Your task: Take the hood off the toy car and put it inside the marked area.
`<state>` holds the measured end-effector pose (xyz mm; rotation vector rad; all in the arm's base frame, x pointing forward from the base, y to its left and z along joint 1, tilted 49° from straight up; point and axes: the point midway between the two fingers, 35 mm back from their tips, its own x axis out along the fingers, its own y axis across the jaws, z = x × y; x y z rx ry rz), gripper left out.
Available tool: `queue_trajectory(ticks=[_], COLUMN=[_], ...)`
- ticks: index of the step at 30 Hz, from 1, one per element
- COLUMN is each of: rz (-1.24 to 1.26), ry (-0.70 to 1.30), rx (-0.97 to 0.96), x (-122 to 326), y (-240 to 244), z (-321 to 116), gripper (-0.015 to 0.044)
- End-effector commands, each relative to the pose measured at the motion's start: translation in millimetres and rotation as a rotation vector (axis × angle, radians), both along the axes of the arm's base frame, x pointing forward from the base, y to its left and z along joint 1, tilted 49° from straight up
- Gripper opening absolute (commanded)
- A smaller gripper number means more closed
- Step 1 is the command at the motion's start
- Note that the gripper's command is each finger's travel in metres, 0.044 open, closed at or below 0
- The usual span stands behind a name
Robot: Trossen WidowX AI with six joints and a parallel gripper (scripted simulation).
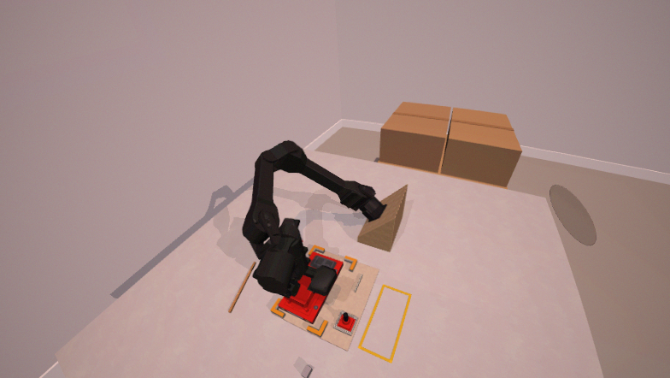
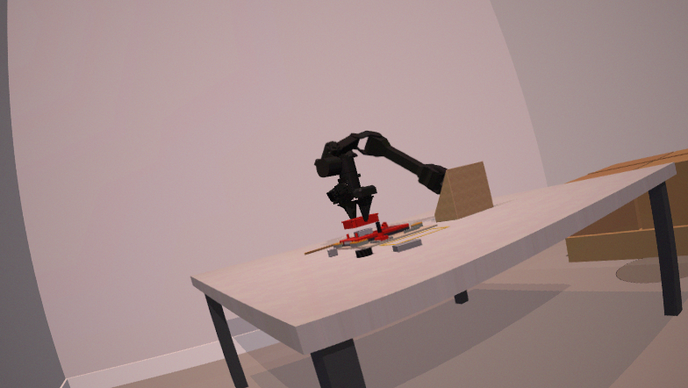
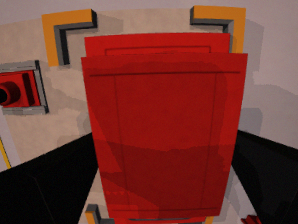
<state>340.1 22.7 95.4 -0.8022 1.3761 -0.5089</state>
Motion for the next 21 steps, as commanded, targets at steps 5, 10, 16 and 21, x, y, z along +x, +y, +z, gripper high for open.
queue_trajectory(ticks=[5, 10, 16, 21], rz=[0.001, 0.008, 0.012, 0.012], ry=[-0.009, -0.007, -0.005, -0.004], rx=[0.01, 0.009, 0.023, 0.032], x=[-3.7, -3.3, -5.7, -12.2], y=[28.2, 32.9, 66.3, 92.9], z=[23.2, 13.8, -17.1, -43.4], gripper=[0.0, 0.0, 0.0, 0.0])
